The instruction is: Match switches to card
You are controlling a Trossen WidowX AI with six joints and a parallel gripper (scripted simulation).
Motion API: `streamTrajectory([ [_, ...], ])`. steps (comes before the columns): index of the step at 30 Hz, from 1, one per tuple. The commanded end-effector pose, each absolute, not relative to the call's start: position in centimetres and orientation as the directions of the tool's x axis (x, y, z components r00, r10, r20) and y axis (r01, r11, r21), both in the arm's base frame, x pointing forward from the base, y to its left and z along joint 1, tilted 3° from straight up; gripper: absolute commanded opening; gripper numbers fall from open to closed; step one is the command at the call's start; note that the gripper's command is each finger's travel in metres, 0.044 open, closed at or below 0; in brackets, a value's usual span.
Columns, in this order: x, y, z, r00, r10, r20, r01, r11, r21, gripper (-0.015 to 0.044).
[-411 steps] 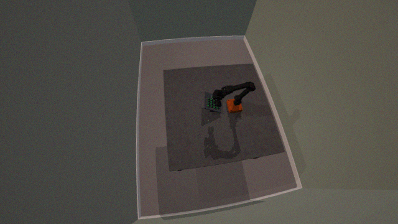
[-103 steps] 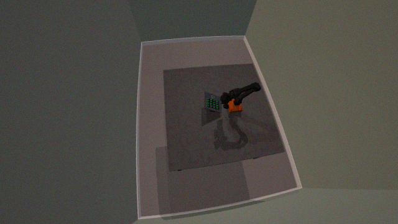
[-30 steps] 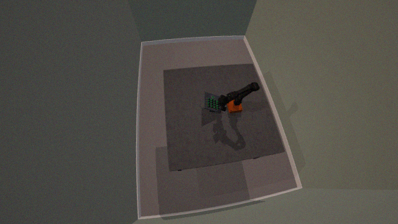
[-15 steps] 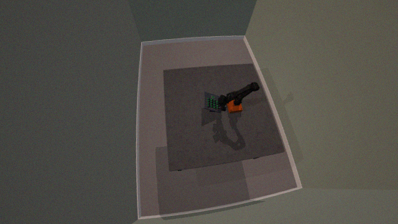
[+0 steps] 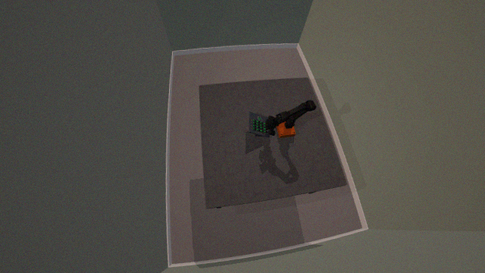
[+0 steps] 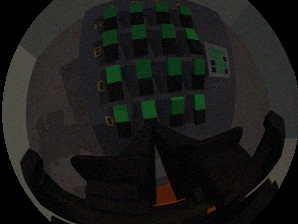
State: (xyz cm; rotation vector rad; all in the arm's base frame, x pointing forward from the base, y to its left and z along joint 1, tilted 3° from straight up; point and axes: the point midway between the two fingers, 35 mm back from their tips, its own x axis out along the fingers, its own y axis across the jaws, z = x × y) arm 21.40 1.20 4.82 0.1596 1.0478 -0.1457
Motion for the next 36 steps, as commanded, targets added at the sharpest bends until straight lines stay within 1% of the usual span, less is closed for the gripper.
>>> streamTrajectory([
  [1,21.3,1.2,4.5,0.486,-0.04,-0.873,0.19,0.98,0.06,0.0],
  [21,21.4,1.2,4.3,0.486,-0.04,-0.873,0.19,0.98,0.06,0.0],
  [24,20.9,1.3,6.2,0.483,-0.04,-0.875,0.193,0.979,0.062,0.0],
  [28,18.5,1.4,10.0,0.463,-0.035,-0.886,0.19,0.98,0.06,0.0],
  [36,18.9,1.3,10.7,0.461,-0.035,-0.887,0.19,0.98,0.06,0.0],
])
